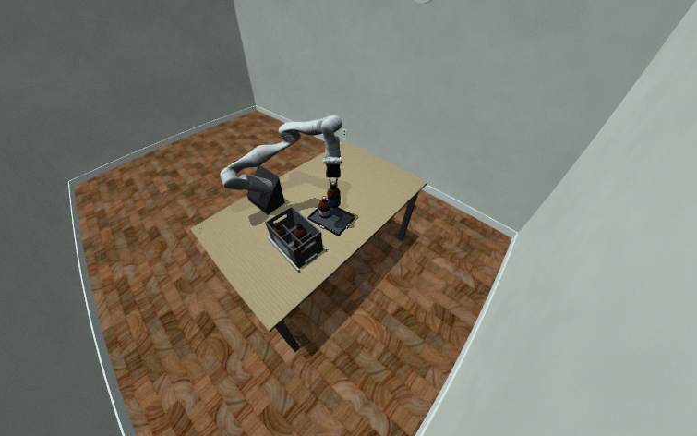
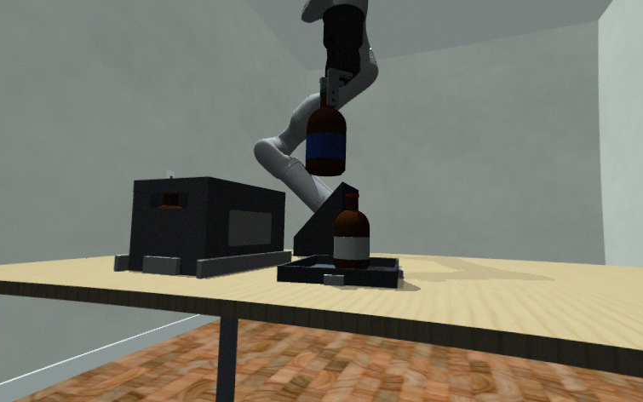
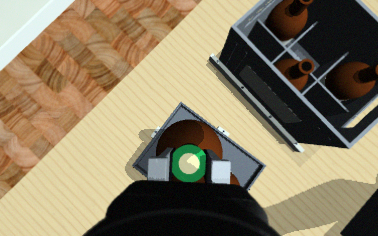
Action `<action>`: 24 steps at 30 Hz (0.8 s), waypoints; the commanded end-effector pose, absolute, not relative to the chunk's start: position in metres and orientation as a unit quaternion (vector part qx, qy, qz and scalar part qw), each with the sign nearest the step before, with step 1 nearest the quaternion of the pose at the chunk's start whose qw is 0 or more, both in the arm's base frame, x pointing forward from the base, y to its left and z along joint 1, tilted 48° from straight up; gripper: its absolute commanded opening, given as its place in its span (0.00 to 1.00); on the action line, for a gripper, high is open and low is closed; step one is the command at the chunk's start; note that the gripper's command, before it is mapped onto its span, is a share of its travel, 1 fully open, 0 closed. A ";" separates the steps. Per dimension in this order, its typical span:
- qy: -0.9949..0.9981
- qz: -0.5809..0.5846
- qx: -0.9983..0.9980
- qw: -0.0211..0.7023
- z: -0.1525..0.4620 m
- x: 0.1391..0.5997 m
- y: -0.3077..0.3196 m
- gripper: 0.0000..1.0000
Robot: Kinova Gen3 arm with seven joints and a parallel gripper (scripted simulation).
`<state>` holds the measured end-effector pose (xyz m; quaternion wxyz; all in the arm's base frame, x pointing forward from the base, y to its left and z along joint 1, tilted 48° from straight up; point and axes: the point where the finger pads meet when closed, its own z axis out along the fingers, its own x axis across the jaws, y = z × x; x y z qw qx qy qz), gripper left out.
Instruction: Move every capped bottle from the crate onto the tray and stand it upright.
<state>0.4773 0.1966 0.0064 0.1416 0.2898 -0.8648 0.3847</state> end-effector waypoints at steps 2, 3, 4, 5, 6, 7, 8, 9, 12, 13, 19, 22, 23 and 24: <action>-0.867 0.380 0.288 0.143 -0.002 0.476 0.204 0.00; -0.867 0.380 0.288 0.143 -0.004 0.476 0.205 0.00; -0.867 0.380 0.287 0.143 -0.005 0.476 0.206 0.00; -0.868 0.380 0.287 0.144 -0.007 0.476 0.208 0.00; -0.868 0.380 0.287 0.144 -0.008 0.476 0.209 0.00; -0.868 0.379 0.287 0.144 -0.010 0.476 0.210 0.00; -0.868 0.379 0.287 0.144 -0.011 0.476 0.211 0.00; -0.868 0.379 0.286 0.145 -0.013 0.476 0.213 0.00; -0.865 0.383 0.290 0.142 -0.011 0.477 0.212 0.00; -0.866 0.383 0.290 0.142 -0.011 0.477 0.212 0.00; -0.867 0.381 0.288 0.143 -0.015 0.478 0.215 0.00; -0.867 0.380 0.288 0.144 -0.017 0.478 0.217 0.00; -0.867 0.380 0.287 0.144 -0.018 0.478 0.217 0.00; -0.868 0.379 0.287 0.144 -0.018 0.478 0.218 0.00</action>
